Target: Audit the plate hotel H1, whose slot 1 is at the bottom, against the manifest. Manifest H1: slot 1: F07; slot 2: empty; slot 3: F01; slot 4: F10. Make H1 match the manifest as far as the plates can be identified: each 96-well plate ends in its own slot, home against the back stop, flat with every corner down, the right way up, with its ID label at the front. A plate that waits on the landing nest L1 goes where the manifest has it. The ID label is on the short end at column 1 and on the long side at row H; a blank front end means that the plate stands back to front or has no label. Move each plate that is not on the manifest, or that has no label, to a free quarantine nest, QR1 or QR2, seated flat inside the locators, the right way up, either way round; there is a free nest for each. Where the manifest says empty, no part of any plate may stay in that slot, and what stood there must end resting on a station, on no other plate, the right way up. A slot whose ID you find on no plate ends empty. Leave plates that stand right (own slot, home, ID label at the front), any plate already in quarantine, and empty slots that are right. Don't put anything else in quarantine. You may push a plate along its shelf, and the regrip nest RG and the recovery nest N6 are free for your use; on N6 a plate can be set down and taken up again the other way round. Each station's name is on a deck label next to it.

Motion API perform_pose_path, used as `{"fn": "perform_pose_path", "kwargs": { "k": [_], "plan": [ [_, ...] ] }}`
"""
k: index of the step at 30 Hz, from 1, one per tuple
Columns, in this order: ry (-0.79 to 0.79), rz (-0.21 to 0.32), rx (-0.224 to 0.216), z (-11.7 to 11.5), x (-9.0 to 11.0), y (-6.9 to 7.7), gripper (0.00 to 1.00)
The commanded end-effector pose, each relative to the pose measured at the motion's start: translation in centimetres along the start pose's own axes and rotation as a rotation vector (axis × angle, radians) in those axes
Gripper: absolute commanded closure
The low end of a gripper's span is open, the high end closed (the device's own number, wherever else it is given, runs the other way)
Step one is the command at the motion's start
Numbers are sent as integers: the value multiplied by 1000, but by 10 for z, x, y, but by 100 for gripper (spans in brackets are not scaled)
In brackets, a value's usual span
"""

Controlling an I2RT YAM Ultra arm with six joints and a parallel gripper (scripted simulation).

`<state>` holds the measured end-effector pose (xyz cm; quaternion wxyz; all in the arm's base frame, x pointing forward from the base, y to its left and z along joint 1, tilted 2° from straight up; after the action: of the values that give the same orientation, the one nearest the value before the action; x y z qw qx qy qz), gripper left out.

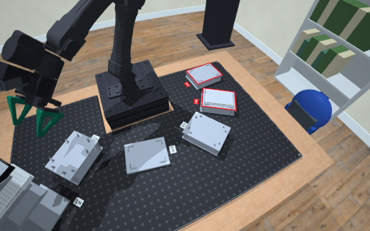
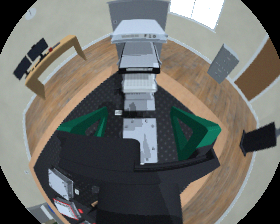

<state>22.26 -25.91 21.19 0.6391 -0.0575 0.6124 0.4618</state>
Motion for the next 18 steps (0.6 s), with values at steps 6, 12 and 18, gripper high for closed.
{"fn": "perform_pose_path", "kwargs": {
  "k": [6, 12, 18],
  "plan": [
    [10, -45, -8, 1, -5, -3, 0],
    [10, -45, -8, -2, 3, -8, 0],
    [10, -46, -8, -1, 1, -18, 0]
  ]
}}
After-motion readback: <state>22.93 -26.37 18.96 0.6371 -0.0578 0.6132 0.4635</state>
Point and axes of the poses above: the point where the finger pads meet when closed, its own y axis back along the fingers, its own z axis across the jaws, x = y × z, the point moved 3 cm from there along y, back along the fingers, and after that the axes turned 15 degrees about -y, right-handed, at the moved point
